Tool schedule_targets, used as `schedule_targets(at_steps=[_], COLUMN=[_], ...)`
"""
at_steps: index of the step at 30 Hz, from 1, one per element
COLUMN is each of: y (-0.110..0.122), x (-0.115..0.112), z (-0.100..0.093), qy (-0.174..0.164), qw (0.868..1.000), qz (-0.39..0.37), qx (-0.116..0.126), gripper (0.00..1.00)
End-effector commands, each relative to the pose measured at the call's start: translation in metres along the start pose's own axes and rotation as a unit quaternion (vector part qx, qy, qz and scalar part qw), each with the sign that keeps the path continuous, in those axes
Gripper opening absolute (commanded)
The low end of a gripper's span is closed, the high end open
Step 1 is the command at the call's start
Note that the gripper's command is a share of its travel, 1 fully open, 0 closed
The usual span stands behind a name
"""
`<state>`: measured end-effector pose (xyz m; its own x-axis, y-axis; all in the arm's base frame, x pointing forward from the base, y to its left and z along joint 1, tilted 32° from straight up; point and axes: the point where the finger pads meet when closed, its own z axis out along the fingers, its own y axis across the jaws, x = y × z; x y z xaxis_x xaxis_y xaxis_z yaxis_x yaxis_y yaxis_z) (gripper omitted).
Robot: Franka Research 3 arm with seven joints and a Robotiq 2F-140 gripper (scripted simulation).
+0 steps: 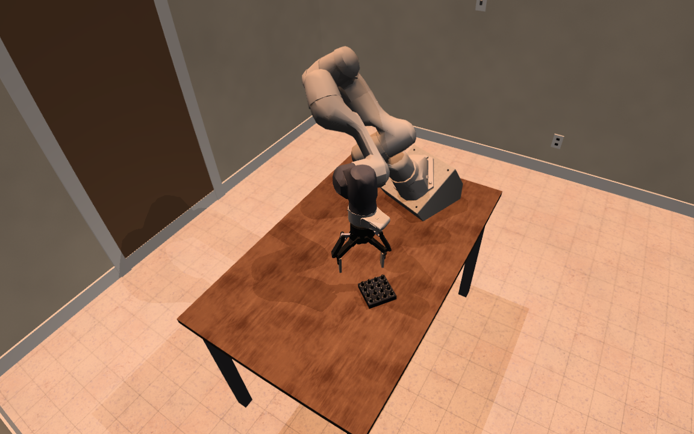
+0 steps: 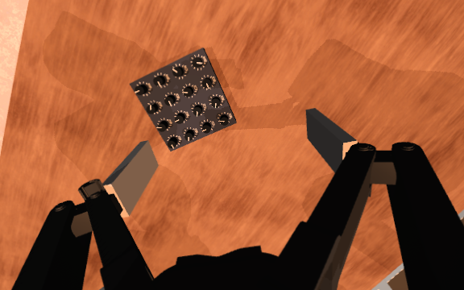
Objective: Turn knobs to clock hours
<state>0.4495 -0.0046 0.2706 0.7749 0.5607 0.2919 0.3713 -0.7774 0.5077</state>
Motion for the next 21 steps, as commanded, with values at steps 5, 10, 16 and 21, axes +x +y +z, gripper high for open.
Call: schedule_targets(at_steps=[5, 10, 16, 21], y=[-0.022, -0.038, -0.052, -0.053], x=[-0.008, -0.013, -0.017, -0.018], z=[0.009, 0.014, 0.019, 0.019], qy=[-0.013, -0.018, -0.021, -0.022], qw=[0.994, 0.987, 0.978, 0.978], qz=[-0.112, -0.160, -0.204, -0.206], qx=[0.014, 0.023, 0.030, 0.030], gripper=[1.00, 1.00, 1.00, 1.00])
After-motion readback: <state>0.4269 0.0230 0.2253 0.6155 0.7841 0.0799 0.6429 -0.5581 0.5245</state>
